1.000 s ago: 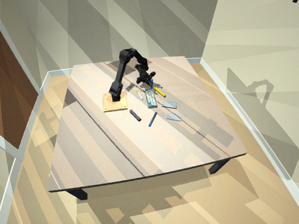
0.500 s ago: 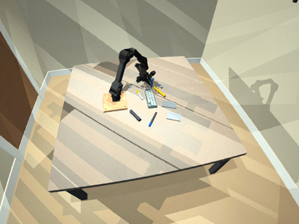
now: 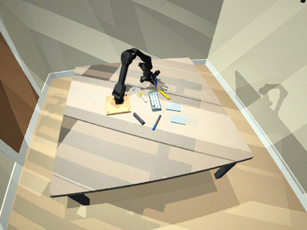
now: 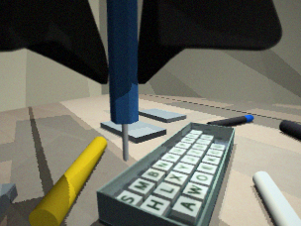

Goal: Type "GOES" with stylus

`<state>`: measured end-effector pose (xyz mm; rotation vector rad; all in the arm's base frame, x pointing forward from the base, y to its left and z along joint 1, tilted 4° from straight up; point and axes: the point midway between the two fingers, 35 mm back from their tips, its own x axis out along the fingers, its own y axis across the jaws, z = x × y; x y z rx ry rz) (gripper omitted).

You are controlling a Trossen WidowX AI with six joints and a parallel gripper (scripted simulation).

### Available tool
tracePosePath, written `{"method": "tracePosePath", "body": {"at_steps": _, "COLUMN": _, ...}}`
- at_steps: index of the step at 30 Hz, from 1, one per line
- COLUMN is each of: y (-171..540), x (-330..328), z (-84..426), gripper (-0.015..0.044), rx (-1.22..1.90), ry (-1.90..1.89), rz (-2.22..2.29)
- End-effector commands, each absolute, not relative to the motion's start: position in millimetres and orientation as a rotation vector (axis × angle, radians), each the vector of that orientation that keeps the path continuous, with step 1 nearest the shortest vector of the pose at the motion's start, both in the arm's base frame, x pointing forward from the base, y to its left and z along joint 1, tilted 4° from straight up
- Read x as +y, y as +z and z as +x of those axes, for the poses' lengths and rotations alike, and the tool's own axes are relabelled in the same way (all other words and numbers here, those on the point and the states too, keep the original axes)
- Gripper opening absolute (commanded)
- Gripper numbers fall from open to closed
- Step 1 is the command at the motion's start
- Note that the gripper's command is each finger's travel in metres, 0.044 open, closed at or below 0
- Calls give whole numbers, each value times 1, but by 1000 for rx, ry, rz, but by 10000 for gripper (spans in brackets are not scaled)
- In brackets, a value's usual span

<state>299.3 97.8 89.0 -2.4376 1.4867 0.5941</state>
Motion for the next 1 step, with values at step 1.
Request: {"method": "tracePosePath", "body": {"at_steps": 1, "y": 89, "x": 98, "z": 299, "gripper": 81, "rx": 1487, "ry": 594, "rz": -2438}}
